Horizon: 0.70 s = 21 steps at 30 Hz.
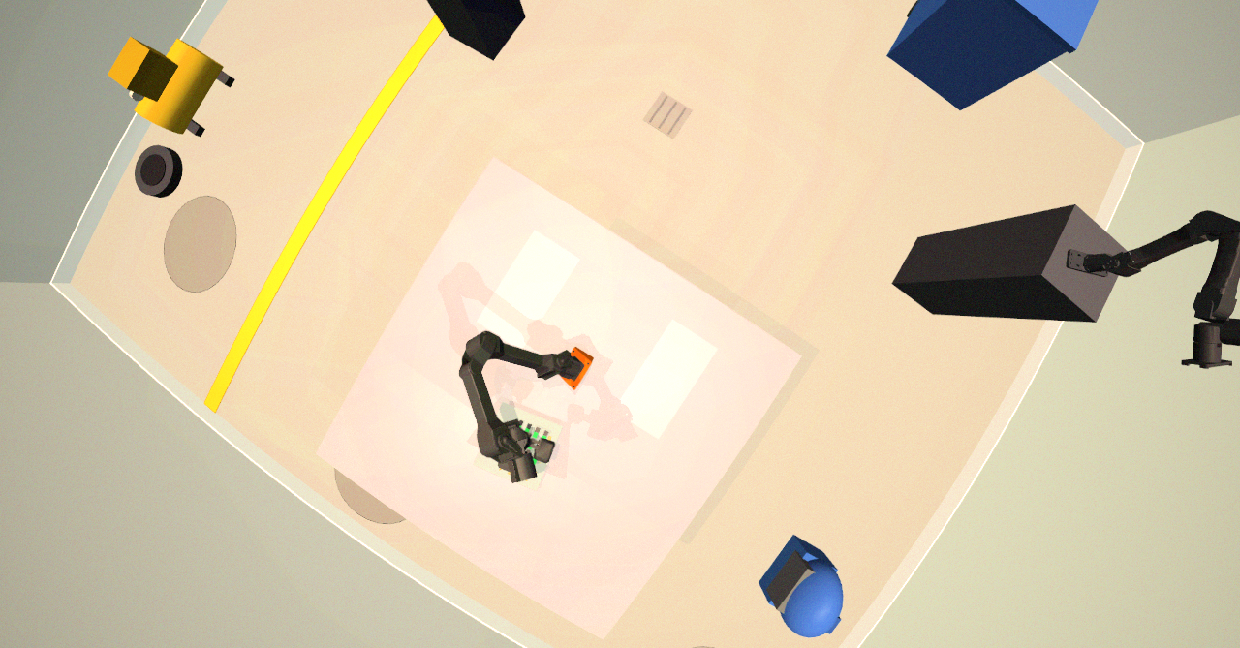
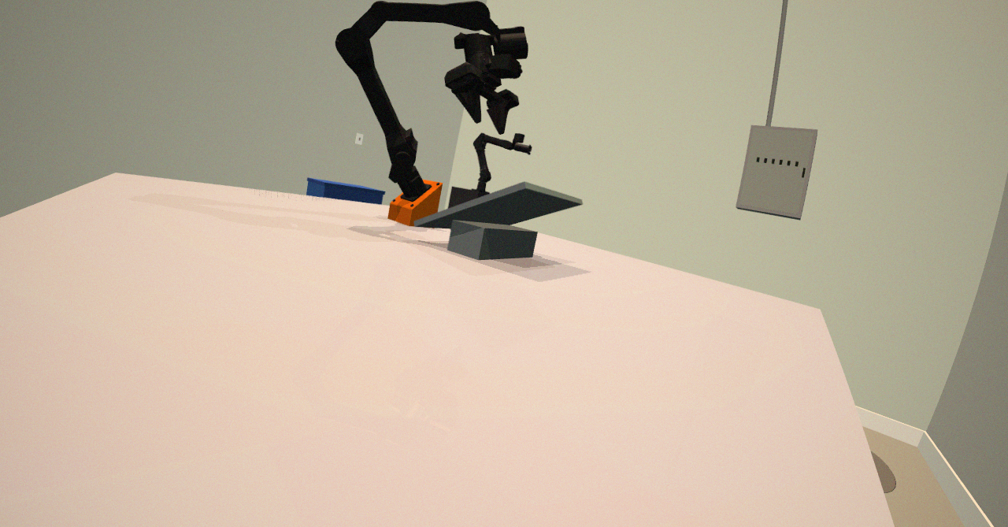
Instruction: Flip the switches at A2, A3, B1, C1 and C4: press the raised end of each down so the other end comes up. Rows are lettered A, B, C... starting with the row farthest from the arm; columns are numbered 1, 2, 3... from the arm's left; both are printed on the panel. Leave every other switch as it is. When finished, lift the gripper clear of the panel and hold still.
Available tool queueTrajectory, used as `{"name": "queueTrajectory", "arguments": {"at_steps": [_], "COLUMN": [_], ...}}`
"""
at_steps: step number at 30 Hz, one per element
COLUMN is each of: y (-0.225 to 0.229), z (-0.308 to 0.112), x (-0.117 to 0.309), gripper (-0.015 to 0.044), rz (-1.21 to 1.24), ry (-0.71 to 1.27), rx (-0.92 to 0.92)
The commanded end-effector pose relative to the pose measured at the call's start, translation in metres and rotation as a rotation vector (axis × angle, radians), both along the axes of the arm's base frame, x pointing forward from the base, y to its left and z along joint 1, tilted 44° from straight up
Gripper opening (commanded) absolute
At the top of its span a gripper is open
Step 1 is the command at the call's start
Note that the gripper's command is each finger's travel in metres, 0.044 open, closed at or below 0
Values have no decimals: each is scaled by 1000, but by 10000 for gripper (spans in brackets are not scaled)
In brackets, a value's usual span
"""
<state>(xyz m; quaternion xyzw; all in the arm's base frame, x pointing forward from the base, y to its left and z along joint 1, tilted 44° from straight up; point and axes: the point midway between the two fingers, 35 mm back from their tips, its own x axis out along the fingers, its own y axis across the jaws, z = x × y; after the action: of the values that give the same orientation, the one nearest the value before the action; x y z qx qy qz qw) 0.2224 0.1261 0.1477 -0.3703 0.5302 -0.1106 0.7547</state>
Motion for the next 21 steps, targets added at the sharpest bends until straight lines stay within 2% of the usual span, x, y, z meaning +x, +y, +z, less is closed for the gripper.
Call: {"name": "queueTrajectory", "arguments": {"at_steps": [1,6,8,15,18,21], "y": [0,-2,-8,-11,-12,-28], "z": [-2,-45,-55,-59,-61,-81], "x": [3,80,98,106,108,122], "gripper": [374,242,190,6,0,0], "rz": [0,-2,-5,-6,-8,-22], "ry": [-1,-37,-49,-55,-54,-40], "rx": [1,16,13,11,11,6]}}
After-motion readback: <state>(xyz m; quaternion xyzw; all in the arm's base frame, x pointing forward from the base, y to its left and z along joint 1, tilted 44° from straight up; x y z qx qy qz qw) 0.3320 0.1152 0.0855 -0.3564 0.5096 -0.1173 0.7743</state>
